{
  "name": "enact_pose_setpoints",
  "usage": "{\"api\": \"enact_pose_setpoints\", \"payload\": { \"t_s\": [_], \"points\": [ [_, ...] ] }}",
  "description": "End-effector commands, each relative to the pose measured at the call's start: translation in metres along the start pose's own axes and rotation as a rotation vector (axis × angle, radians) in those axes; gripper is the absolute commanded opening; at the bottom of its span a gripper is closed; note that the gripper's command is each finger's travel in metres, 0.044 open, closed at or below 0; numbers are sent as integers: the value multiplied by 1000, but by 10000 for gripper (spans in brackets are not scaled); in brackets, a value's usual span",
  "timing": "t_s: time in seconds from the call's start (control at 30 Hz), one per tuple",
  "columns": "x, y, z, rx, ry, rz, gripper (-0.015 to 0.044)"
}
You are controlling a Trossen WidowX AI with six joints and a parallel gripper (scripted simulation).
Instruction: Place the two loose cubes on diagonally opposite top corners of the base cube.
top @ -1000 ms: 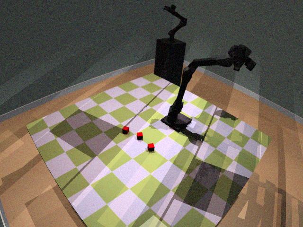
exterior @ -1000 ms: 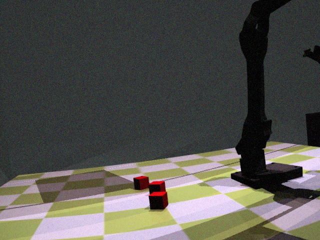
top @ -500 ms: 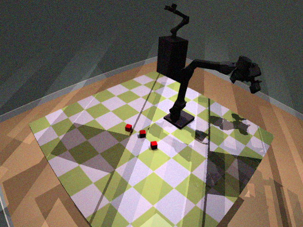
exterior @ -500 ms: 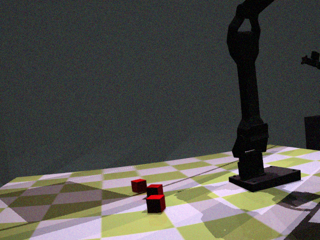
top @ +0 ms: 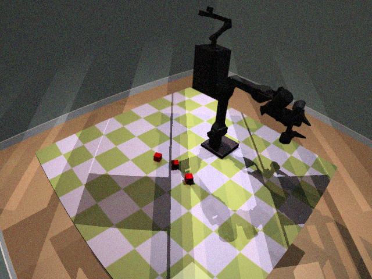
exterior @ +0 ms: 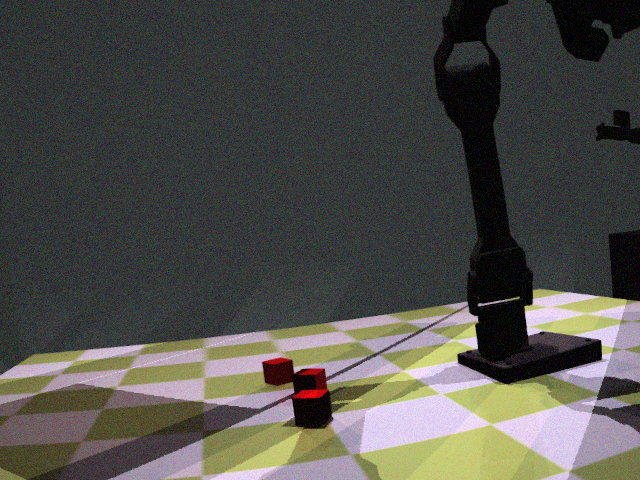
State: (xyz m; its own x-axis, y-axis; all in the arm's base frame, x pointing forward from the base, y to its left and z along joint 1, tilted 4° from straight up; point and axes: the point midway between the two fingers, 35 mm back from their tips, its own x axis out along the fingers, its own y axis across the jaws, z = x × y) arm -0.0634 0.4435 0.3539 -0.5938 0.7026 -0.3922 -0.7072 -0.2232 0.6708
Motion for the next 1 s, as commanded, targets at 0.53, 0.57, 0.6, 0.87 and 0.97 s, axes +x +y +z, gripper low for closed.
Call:
{"api": "enact_pose_setpoints", "payload": {
  "t_s": [0.53, 0.57, 0.6, 0.87, 0.97],
  "points": [
    [-176, -225, -29, 567, -207, -704, 265],
    [-187, -233, -35, 598, -214, -735, 265],
    [-197, -240, -40, 628, -222, -765, 265],
    [-276, -281, -97, 883, -270, -991, 265],
    [-304, -289, -122, 983, -283, -1068, 265]
  ]
}}
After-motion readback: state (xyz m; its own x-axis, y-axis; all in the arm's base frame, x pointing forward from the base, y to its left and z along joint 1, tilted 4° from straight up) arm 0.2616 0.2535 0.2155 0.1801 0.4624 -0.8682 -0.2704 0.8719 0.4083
